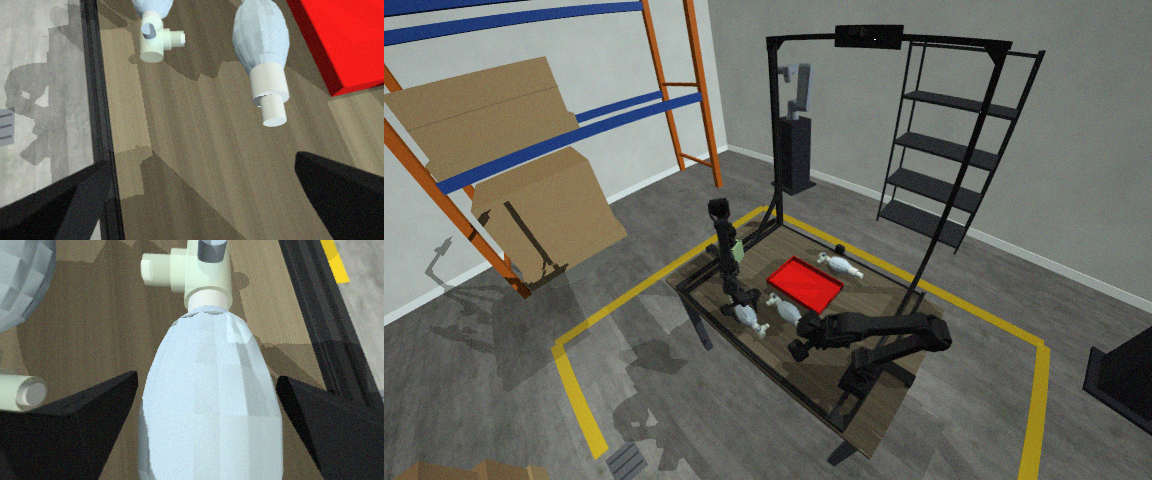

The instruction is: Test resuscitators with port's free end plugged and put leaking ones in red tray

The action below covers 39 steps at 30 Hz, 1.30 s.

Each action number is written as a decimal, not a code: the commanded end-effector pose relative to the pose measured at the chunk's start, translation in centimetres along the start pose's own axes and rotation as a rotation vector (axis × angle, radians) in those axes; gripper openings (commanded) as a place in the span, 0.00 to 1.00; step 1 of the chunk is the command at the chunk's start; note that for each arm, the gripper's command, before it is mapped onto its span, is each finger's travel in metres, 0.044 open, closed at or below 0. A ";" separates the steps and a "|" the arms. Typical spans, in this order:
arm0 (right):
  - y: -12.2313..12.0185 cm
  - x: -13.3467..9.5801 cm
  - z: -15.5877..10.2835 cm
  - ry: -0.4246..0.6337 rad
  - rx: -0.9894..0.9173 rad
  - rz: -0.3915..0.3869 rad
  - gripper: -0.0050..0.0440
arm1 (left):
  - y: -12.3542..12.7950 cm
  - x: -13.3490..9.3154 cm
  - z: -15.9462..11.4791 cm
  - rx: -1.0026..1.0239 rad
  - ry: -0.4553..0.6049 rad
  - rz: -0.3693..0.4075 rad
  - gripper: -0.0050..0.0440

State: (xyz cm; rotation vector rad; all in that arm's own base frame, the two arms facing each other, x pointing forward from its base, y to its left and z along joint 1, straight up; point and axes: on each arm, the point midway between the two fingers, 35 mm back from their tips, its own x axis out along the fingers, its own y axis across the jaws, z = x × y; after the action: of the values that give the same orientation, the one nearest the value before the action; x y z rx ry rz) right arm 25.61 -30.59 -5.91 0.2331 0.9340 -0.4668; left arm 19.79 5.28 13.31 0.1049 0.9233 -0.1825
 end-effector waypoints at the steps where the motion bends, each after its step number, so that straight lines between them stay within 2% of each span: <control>1: 0.0 0.0 0.0 0.000 0.000 0.001 1.00 | 0.0 0.0 0.0 -0.001 0.000 0.000 1.00; 8: 0.0 0.0 0.0 0.000 0.000 0.001 1.00 | 0.0 0.0 0.0 -0.001 0.000 0.000 1.00; 9: -0.1 -5.7 4.0 0.000 0.001 0.000 1.00 | 0.0 0.0 0.0 -0.001 0.000 0.000 1.00; 12: -0.1 -7.3 5.2 0.000 0.001 0.000 1.00 | 0.0 0.0 0.0 -0.001 0.000 0.000 1.00; 25: -0.1 -7.3 5.2 0.000 0.001 0.000 1.00 | 0.0 0.0 0.0 -0.001 0.000 0.000 1.00; 30: -2.5 -13.2 2.6 0.010 -0.003 -0.001 1.00 | 0.0 0.0 0.0 -0.001 -0.001 0.002 1.00; 36: -3.2 -19.7 -1.1 0.005 -0.001 0.000 1.00 | 0.0 0.0 0.0 -0.001 -0.001 0.002 1.00; 39: -3.2 -19.7 -1.1 0.005 -0.001 0.000 1.00 | 0.0 0.0 0.0 -0.001 -0.001 0.002 1.00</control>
State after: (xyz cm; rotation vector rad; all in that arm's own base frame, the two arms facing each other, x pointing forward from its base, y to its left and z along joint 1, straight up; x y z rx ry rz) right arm 13.97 -28.32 9.62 0.2243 0.9329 -0.4841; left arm 19.77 5.30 13.34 0.1049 0.9223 -0.1806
